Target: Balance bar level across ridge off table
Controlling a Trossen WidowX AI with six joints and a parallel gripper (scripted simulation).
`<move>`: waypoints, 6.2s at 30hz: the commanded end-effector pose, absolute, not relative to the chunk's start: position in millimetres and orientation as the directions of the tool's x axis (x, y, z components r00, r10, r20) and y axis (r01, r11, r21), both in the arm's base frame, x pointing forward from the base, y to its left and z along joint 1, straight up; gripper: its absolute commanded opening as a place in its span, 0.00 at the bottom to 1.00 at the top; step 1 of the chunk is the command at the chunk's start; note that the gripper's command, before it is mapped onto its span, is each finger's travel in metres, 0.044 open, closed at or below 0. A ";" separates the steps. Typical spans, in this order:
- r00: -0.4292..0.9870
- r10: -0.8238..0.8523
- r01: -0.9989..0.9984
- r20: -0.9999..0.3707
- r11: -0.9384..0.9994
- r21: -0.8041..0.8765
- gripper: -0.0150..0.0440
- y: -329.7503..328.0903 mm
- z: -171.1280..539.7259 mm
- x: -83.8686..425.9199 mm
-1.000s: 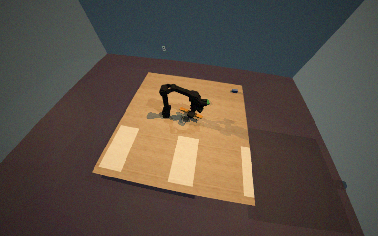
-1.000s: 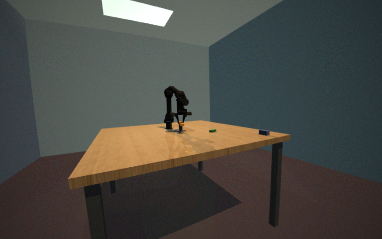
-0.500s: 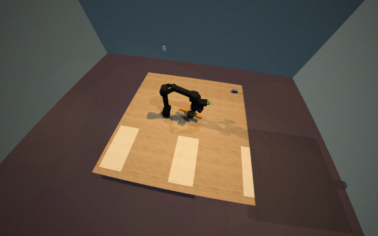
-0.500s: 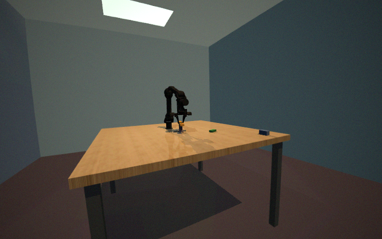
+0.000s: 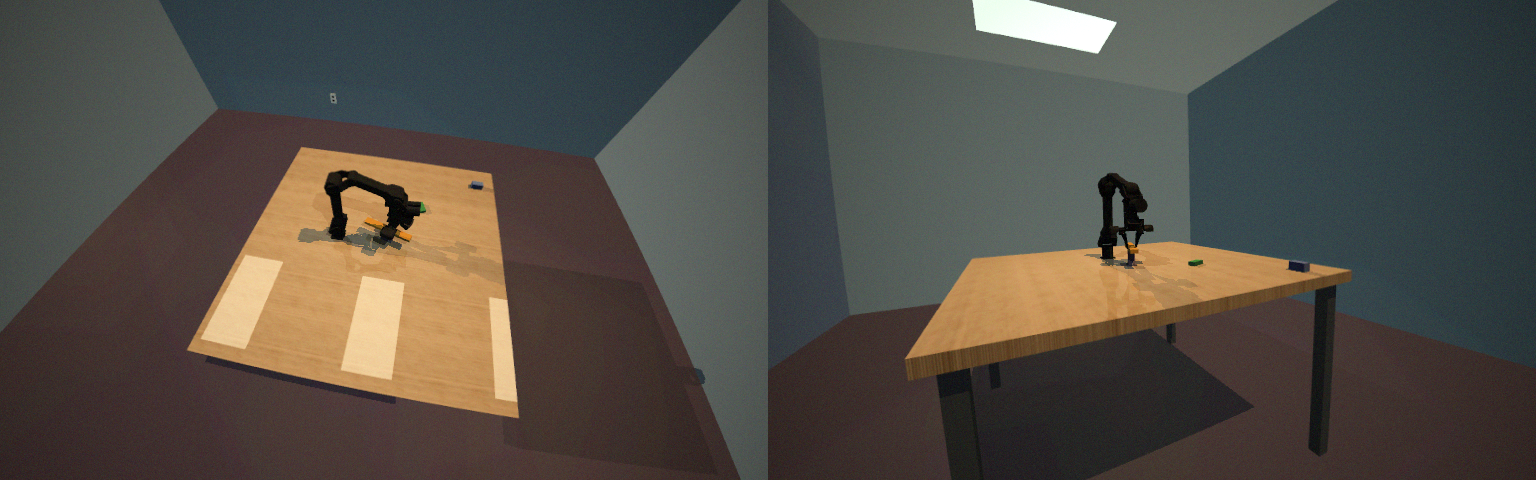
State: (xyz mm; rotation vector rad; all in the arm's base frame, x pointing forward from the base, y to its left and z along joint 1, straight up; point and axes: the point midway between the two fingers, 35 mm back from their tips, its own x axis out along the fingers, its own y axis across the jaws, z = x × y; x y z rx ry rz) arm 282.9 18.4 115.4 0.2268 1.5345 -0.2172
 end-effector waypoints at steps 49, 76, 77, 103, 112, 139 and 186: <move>0.024 0.002 0.282 -1.000 0.959 0.008 0.25 18.3 116.3 283.1; 0.024 0.002 0.282 -1.000 0.959 0.008 0.25 18.3 116.6 283.0; 0.024 0.002 0.282 -1.000 0.959 0.008 0.25 18.3 116.7 283.0; 0.024 0.002 0.280 -1.000 0.960 0.009 0.25 18.4 116.5 283.1; 0.024 0.002 0.280 -1.000 0.960 0.009 0.25 18.4 116.5 283.1; 0.024 0.002 0.280 -1.000 0.960 0.009 0.54 18.4 116.5 283.1; 0.024 0.002 0.280 -1.000 0.960 0.009 0.83 18.4 116.5 283.1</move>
